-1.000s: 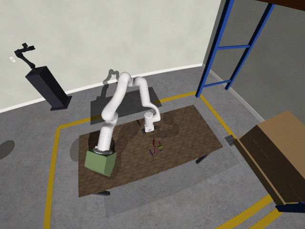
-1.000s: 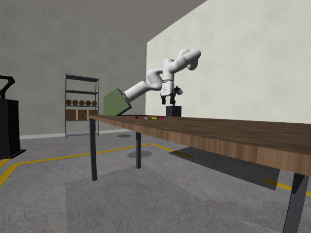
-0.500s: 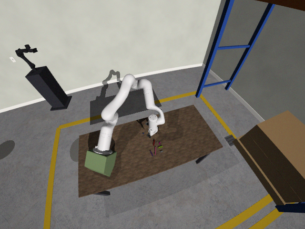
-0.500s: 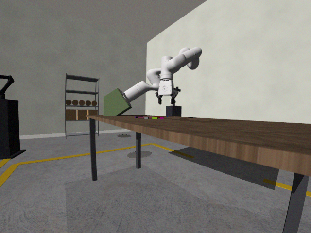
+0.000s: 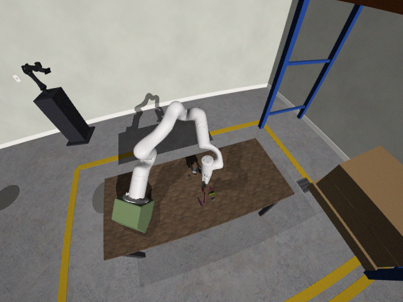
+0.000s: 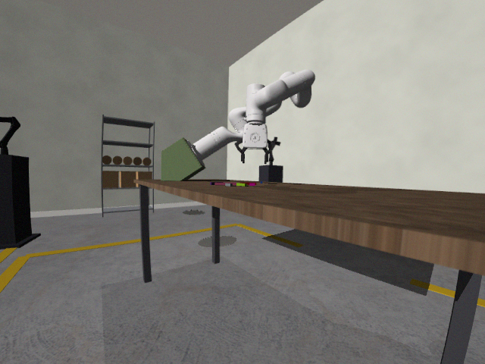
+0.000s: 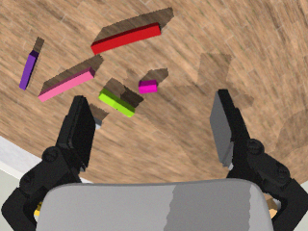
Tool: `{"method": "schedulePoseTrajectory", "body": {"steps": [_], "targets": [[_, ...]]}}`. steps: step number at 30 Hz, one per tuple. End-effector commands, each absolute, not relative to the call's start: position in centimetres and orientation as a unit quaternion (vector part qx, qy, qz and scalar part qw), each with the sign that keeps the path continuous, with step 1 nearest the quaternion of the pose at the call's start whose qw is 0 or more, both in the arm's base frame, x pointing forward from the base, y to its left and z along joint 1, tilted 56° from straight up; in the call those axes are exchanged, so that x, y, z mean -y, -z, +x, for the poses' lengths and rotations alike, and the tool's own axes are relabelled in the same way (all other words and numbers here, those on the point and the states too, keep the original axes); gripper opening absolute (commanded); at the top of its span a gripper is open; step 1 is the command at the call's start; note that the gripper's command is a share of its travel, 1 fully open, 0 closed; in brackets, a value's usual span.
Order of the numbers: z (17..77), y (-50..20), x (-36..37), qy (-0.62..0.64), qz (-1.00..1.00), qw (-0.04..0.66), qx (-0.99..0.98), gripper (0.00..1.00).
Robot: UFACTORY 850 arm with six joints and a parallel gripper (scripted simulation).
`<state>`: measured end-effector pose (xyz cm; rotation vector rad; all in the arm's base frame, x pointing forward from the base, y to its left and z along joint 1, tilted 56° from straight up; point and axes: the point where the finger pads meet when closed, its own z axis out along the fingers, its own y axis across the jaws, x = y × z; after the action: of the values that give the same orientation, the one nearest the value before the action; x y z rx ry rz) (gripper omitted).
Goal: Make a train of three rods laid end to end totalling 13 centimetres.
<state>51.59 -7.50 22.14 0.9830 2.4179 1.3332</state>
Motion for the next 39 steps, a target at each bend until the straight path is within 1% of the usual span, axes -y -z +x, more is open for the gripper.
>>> {"method": "schedulePoseTrajectory", "body": {"steps": [1,7,9,11,19,30,31,39], "targets": [[52.6,-21.2,8.7,-0.446,0.264,0.146,-0.842,1.0],[53.6,-19.9,10.2,-0.431,0.184,0.188,-0.864,1.0],[53.6,-19.9,10.2,-0.431,0.184,0.188,-0.864,1.0],[54.2,-19.1,11.0,-0.42,0.137,0.211,-0.872,1.0],[55.2,-17.3,12.7,-0.393,0.035,0.258,-0.882,1.0],[55.5,-16.8,13.2,-0.385,0.006,0.271,-0.882,1.0],[55.5,-16.8,13.2,-0.385,0.006,0.271,-0.882,0.24],[55.5,-16.8,13.2,-0.385,0.006,0.271,-0.882,0.24]]}}
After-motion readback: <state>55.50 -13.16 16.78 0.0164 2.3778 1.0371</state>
